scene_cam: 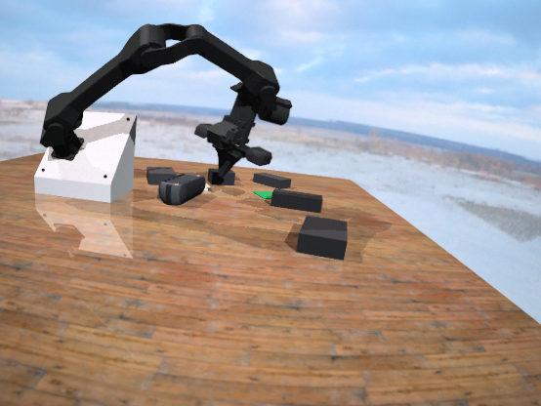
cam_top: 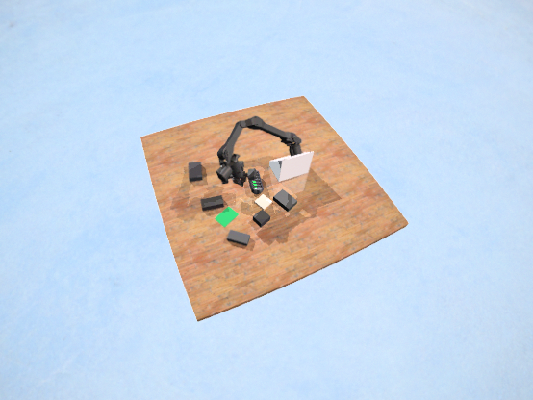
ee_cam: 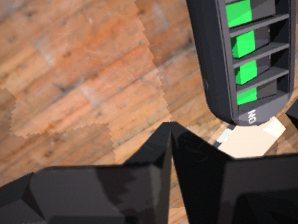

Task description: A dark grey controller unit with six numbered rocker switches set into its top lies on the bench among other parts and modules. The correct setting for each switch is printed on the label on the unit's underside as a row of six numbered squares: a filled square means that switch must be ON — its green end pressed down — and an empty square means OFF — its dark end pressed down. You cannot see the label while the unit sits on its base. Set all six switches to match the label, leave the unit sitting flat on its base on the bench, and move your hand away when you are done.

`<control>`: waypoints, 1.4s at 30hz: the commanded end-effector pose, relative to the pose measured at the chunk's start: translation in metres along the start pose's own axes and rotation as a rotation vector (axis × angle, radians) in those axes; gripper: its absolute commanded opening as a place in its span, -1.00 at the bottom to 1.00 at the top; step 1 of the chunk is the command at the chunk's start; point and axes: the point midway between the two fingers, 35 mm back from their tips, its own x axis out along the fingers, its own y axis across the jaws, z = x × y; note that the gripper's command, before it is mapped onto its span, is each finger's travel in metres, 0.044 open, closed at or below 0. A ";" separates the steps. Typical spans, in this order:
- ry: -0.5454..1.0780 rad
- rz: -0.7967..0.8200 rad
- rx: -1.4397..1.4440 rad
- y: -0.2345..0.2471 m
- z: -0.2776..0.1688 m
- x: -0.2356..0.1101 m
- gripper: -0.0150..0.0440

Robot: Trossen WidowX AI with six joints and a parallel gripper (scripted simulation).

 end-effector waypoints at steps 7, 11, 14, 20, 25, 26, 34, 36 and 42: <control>-0.111 0.133 -0.103 -0.051 -0.007 -0.006 0.13; -0.184 0.247 -0.176 -0.086 -0.006 -0.009 0.49; -0.209 0.293 -0.202 -0.098 -0.005 -0.010 0.75; -0.209 0.293 -0.202 -0.097 -0.005 -0.009 1.00; -0.208 0.293 -0.202 -0.095 -0.005 -0.001 1.00; -0.208 0.293 -0.202 -0.094 -0.005 0.000 1.00; -0.208 0.293 -0.203 -0.090 -0.006 0.013 1.00; -0.208 0.293 -0.203 -0.089 -0.006 0.016 1.00; -0.209 0.293 -0.202 -0.087 -0.006 0.026 1.00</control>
